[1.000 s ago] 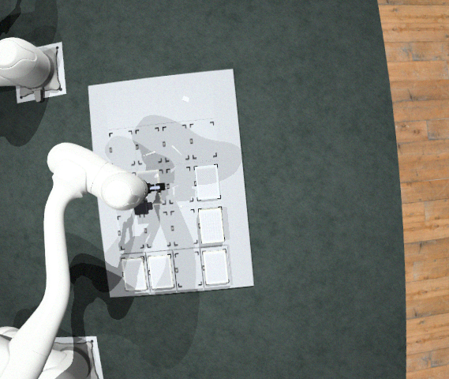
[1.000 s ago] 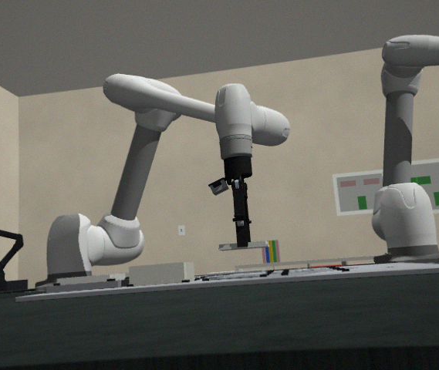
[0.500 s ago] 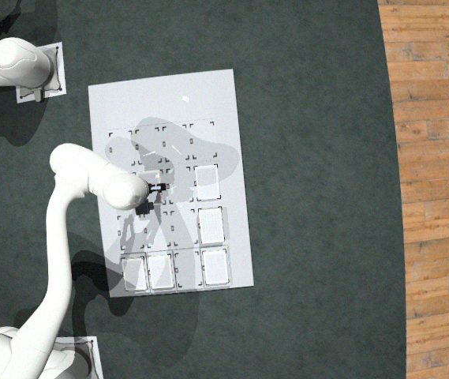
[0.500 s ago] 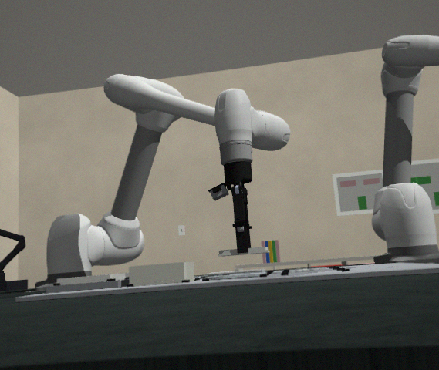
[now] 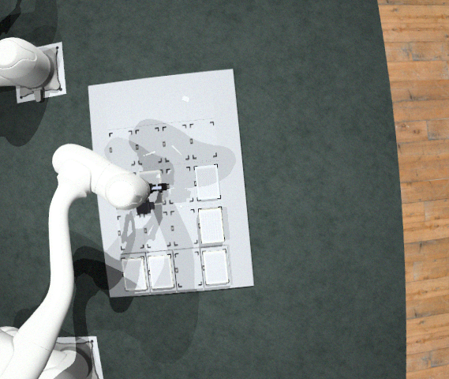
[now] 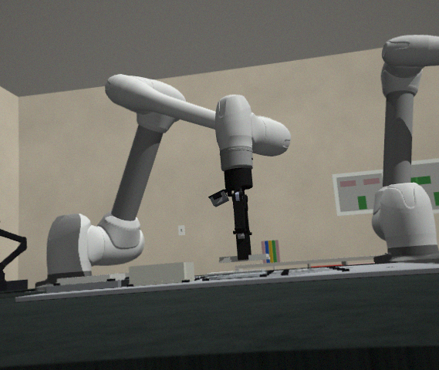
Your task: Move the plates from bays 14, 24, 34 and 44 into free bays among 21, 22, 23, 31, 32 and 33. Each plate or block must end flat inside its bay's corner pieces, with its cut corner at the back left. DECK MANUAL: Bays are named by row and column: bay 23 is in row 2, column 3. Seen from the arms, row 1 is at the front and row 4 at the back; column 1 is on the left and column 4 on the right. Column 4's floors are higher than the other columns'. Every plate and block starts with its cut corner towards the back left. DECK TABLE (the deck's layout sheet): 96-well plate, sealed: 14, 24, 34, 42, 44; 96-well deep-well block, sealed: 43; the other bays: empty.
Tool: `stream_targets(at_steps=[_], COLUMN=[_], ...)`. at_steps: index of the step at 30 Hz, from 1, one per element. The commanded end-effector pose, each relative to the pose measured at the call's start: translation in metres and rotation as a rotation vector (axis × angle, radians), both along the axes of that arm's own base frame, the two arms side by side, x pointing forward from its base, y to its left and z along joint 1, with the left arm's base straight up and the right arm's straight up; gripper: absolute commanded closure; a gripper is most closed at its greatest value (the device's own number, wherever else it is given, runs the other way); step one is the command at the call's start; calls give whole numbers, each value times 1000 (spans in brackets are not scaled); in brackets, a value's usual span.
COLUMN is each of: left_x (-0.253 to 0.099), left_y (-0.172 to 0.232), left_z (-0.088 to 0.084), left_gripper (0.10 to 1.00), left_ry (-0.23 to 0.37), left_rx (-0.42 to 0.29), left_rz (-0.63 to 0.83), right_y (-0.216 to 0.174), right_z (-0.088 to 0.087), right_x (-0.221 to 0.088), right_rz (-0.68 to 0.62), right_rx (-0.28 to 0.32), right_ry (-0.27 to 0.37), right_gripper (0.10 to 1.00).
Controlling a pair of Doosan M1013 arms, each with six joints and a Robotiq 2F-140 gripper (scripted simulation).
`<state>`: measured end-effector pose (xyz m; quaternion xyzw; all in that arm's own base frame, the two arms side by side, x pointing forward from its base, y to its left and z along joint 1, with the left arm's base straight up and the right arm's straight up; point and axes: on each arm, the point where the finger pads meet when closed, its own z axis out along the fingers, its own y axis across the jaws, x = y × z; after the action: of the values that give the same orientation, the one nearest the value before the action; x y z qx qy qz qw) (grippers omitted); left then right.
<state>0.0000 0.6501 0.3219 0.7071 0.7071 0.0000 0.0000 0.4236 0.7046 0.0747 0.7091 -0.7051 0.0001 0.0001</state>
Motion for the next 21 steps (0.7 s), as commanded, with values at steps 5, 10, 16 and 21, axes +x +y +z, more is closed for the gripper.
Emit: stream_targets(at_steps=[5, 10, 16, 21], left_x=[0, 0, 0, 0], left_y=[0, 0, 0, 0], left_z=[1, 1, 1, 1], left_gripper=[98, 98, 98, 98], left_ry=[0, 0, 0, 0], left_rx=[2, 2, 2, 2], left_rz=[0, 0, 0, 0], right_y=[0, 0, 0, 0], right_z=[-8, -14, -19, -19], right_x=[0, 0, 0, 0], right_rz=[0, 0, 0, 0], right_rx=[2, 2, 2, 2], right_ry=[-1, -1, -1, -1], right_gripper=[999, 999, 999, 999])
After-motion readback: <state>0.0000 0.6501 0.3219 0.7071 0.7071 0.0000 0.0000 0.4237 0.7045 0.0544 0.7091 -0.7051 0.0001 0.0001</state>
